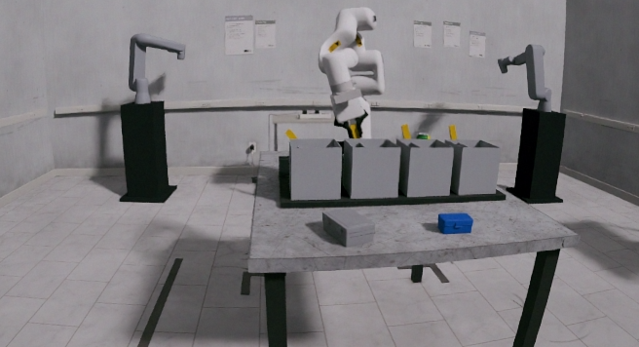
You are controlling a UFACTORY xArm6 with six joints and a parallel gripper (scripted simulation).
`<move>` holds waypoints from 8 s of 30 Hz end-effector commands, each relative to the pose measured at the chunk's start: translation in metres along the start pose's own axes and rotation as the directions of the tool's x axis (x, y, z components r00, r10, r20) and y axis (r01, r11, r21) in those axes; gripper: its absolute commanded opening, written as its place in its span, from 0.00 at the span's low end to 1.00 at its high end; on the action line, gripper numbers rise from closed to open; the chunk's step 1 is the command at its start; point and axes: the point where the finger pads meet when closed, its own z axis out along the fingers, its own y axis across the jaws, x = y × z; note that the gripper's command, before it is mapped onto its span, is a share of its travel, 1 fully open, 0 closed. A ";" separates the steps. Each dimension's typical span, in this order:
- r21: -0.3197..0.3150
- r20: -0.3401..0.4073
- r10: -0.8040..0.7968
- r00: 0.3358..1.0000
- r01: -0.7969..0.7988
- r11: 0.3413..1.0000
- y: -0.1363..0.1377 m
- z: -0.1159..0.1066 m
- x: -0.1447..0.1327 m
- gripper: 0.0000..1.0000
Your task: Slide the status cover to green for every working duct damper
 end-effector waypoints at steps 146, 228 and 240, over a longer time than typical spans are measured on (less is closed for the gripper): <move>0.342 -0.004 -0.001 1.000 0.002 0.940 0.034 0.004 0.001 0.39; -0.311 -0.022 -0.003 1.000 -0.004 0.950 -0.063 -0.091 0.114 0.39; -0.311 -0.022 -0.003 1.000 -0.004 0.950 -0.063 -0.091 0.114 0.39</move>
